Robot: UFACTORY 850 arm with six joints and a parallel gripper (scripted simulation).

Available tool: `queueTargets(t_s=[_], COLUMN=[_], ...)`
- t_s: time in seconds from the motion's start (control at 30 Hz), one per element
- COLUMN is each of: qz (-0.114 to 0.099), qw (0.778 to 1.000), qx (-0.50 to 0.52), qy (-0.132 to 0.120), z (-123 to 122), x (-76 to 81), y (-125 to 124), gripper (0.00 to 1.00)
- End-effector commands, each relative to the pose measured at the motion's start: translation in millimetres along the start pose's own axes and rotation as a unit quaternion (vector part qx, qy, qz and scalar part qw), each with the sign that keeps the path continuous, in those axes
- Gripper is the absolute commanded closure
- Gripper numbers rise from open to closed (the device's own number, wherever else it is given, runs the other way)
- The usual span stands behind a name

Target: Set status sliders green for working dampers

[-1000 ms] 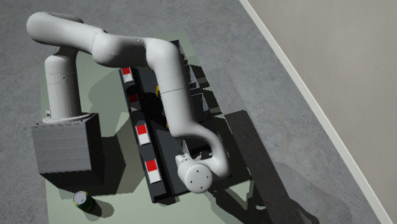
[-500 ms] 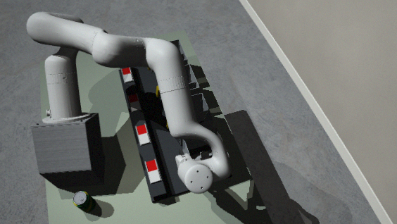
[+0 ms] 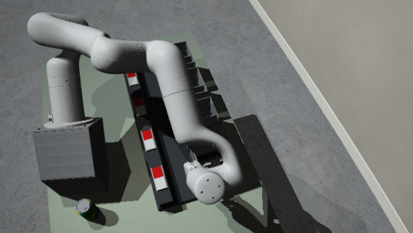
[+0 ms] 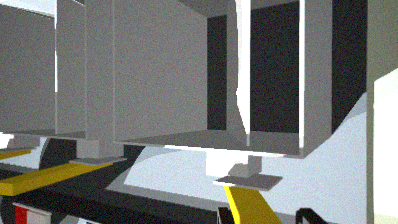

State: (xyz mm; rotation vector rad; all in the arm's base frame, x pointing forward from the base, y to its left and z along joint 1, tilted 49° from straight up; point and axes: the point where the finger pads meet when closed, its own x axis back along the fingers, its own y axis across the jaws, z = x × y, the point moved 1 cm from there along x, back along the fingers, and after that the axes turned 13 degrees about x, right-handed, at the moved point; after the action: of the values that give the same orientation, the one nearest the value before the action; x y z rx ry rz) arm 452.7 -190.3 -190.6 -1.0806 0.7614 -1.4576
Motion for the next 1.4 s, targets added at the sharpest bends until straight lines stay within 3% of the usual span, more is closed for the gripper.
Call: queueTargets(t_s=[0.0, 0.3, 0.67, 0.73, 0.8, 0.9, 1.07, 1.13, 1.17, 1.37], qz=[0.0, 0.0, 0.0, -0.008, -0.032, -0.086, -0.139, -0.139, -0.171, -0.239], qw=[1.0, 1.0, 1.0, 1.0, 0.999, 0.996, 0.99, 0.99, 0.984, 0.97], qx=[0.001, 0.001, 0.001, 0.001, 0.001, 0.001, 0.001, 0.001, 0.001, 0.001], qy=[0.0, 0.0, 0.0, -0.002, -0.007, -0.02, -0.033, -0.033, -0.039, -0.054], z=[0.9, 0.9, 1.2, 6.1, 19.2, 47.0, 73.5, 73.5, 91.1, 128.1], x=[11.9, 36.7, 41.1, 41.3, 41.5, 40.1, 38.7, 38.7, 37.6, 35.2], y=[0.1, 0.1, 0.0, -1.6, -7.3, -23.9, -40.3, -40.3, -50.5, -72.0], gripper=[0.61, 0.61, 0.61, 0.61, 0.61, 0.61, 0.61, 0.61, 0.61, 0.61])
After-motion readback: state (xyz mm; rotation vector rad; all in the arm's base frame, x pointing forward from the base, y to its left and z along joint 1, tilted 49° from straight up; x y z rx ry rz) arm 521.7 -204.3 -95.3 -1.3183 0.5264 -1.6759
